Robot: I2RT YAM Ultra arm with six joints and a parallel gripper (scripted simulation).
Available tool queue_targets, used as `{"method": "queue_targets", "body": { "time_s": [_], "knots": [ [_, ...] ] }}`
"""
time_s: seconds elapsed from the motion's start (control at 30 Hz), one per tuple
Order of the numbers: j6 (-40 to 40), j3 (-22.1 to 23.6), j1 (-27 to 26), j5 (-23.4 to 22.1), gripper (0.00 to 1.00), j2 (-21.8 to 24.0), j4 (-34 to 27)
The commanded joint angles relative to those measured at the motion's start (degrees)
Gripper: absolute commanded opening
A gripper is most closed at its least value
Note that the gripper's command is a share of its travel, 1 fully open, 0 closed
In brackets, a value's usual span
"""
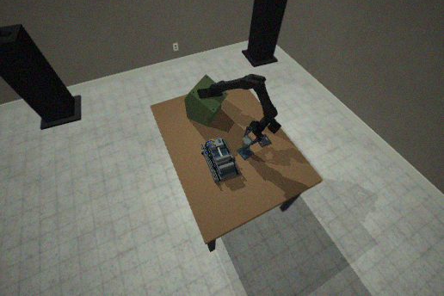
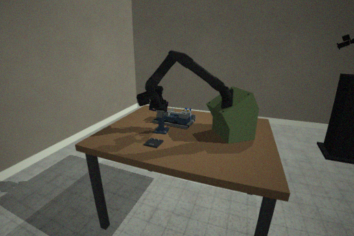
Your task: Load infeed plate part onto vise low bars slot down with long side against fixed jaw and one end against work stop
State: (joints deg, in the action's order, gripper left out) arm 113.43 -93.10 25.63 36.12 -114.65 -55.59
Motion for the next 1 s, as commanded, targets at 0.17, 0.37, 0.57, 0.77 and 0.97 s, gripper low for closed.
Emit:
{"method": "queue_targets", "body": {
  "time_s": [0.17, 0.37, 0.57, 0.77, 0.97],
  "knots": [
    [0.32, 0.37, 0.14, 1.37, 0.81, 1.08, -0.30],
    [0.34, 0.56, 0.16, 1.37, 0.81, 1.04, -0.18],
    [0.37, 0.99, 0.21, 1.37, 0.81, 0.97, 0.10],
    [0.43, 1.30, 0.37, 1.37, 0.81, 0.75, 0.66],
    [0.54, 1.63, 0.22, 1.39, 0.81, 0.36, 1.09]
  ]
}}
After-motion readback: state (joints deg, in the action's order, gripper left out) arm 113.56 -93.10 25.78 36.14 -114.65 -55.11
